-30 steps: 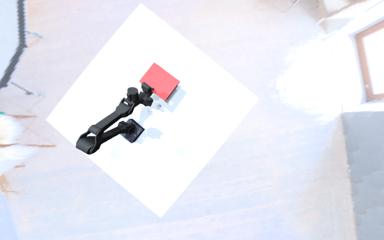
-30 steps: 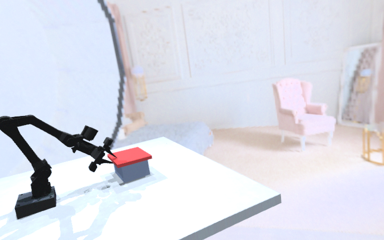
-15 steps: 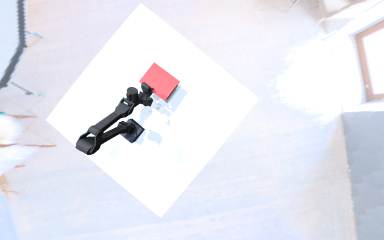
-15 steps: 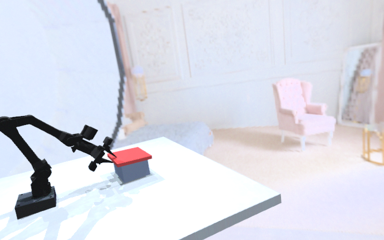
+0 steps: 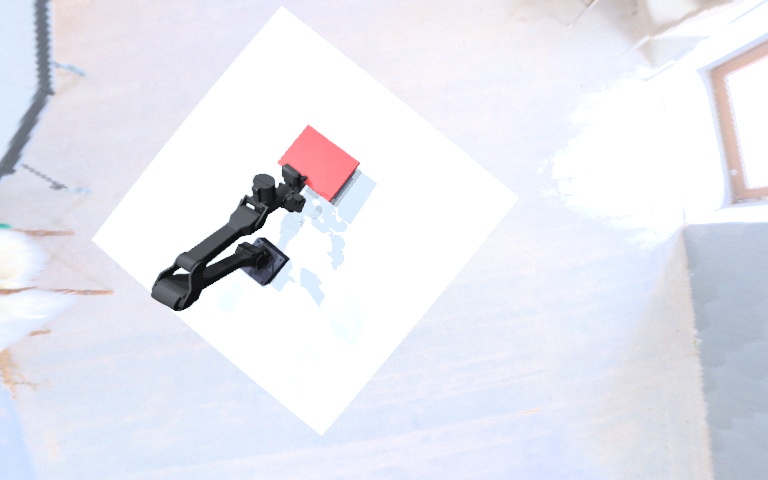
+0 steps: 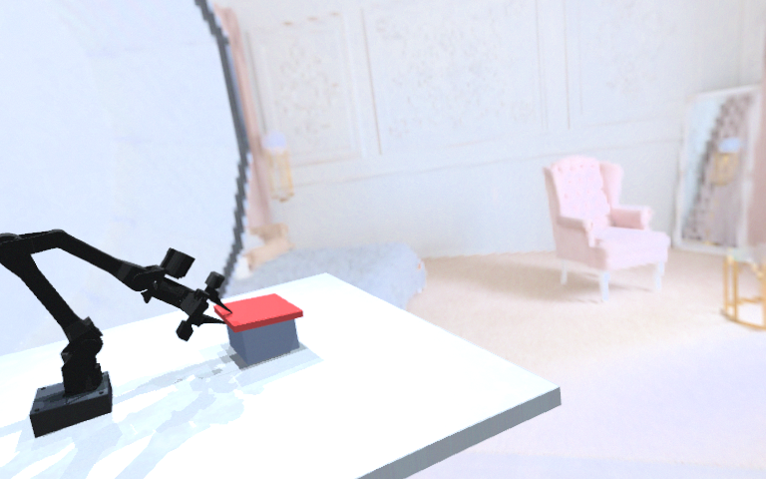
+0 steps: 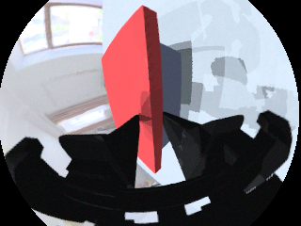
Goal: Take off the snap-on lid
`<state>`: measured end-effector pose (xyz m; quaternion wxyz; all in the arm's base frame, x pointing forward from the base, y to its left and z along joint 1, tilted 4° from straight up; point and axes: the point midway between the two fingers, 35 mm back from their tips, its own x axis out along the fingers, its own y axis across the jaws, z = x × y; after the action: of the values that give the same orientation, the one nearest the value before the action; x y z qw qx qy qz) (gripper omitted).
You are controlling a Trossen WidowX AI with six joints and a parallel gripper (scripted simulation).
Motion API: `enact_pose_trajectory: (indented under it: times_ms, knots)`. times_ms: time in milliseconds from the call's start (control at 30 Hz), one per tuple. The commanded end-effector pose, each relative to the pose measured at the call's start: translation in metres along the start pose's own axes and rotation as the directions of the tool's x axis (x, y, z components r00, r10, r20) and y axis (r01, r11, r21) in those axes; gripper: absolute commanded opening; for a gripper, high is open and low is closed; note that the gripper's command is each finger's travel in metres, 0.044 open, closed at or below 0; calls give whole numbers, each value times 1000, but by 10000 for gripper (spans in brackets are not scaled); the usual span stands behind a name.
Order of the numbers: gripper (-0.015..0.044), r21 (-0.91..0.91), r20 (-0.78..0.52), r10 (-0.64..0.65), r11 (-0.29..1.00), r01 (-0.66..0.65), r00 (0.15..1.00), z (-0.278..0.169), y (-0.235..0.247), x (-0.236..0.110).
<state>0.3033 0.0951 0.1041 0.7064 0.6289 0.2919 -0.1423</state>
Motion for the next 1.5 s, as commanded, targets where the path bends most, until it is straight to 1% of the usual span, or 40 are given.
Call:
enact_pose_trajectory:
  times_ms: [0, 1467]
  knots:
    - [0, 3, 1, 9, 1000, -9, 1000, 0, 3, -3]
    - [0, 0, 0, 4, 1000, -4, 1000, 0, 4, 0]
